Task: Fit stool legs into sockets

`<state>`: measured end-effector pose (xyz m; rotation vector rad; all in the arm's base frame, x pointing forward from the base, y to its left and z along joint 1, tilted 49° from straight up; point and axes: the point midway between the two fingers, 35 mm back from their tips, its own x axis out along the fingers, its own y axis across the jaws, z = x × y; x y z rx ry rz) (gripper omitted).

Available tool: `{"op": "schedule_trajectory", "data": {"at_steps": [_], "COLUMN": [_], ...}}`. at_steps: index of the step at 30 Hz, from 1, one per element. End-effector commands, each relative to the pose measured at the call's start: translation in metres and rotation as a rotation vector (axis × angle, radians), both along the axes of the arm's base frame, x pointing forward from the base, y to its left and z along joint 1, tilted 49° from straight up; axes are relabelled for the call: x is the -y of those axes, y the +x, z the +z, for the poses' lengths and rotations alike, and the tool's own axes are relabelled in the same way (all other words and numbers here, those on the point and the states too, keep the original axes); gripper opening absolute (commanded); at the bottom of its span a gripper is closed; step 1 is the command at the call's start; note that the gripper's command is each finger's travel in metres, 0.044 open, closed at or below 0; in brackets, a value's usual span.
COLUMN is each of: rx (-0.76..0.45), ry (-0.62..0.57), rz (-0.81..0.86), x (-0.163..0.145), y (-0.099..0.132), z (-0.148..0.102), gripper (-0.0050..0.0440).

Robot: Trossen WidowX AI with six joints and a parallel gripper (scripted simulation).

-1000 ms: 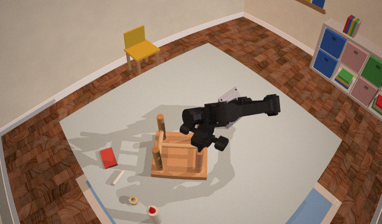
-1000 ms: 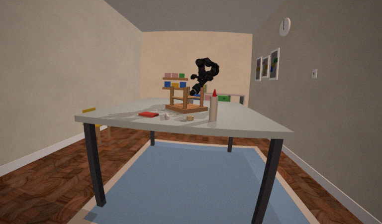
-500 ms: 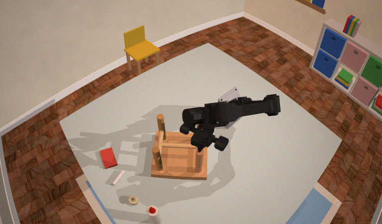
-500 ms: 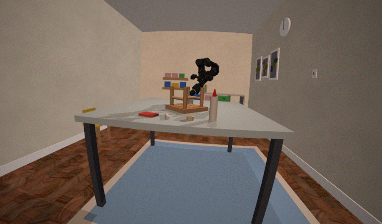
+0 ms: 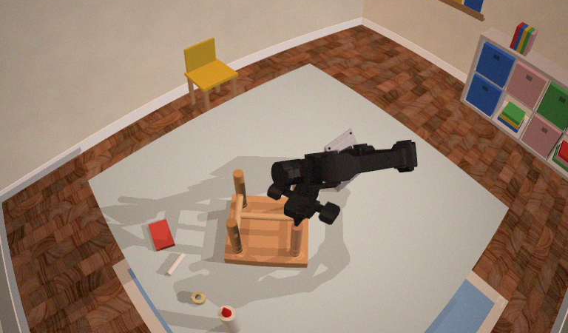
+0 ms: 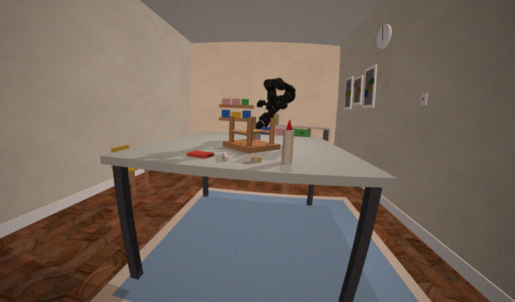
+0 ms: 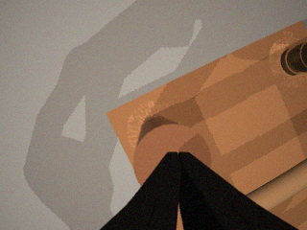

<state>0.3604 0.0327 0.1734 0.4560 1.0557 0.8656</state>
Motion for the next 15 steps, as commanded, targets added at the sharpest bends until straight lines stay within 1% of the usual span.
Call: {"op": "schedule_trajectory", "data": {"at_steps": [1,15], "rx": [-0.048,-0.048], "ry": [-0.001,-0.001], "rz": [0.063,0.063], "x": [-0.0232,-0.0244], "y": [-0.0021,-0.0022], "z": [-0.0196,-0.0207], "gripper": [0.0000,0.0000]}}
